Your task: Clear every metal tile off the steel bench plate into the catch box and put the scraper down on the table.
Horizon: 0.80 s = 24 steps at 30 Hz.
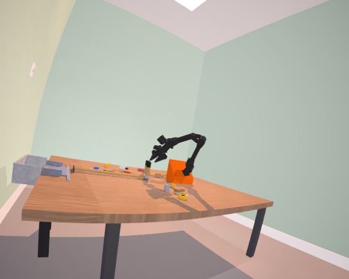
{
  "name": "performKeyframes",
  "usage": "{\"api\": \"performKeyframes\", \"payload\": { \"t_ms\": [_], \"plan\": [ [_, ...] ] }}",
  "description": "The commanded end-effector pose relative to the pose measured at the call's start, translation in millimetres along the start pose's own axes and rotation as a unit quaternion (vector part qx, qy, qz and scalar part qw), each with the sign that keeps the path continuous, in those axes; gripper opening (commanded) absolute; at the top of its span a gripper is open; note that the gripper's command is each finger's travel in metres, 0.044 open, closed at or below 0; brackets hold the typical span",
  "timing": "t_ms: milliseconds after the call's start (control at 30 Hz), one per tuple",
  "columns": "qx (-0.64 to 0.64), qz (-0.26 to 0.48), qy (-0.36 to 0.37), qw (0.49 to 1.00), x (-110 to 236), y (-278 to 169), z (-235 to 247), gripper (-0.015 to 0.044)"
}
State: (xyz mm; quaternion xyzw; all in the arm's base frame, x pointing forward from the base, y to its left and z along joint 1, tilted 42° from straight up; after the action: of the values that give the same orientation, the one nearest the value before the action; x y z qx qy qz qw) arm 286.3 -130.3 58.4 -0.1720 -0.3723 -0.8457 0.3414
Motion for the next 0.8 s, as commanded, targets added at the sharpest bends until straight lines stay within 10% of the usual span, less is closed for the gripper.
{"api": "performKeyframes", "payload": {
  "t_ms": [0, 767],
  "plan": [
    [-0.005, 0.004, 0.000, 1.000, -5.1, -4.0, -0.4, 0.0440],
    [-0.004, 0.006, -0.002, 1.000, -42.4, -2.7, -2.8, 0.0440]
  ]
}}
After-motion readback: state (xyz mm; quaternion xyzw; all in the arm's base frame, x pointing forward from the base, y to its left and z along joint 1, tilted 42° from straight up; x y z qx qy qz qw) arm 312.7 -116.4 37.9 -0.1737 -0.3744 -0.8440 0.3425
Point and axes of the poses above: the point midway between the two fingers, 35 mm back from their tips, its own x axis back along the fingers, its own z axis across the jaws, y = z × x, the point moved 1 cm from there along x, back along the fingers, and after that the axes turned 1 degree about -x, right-handed, at the moved point
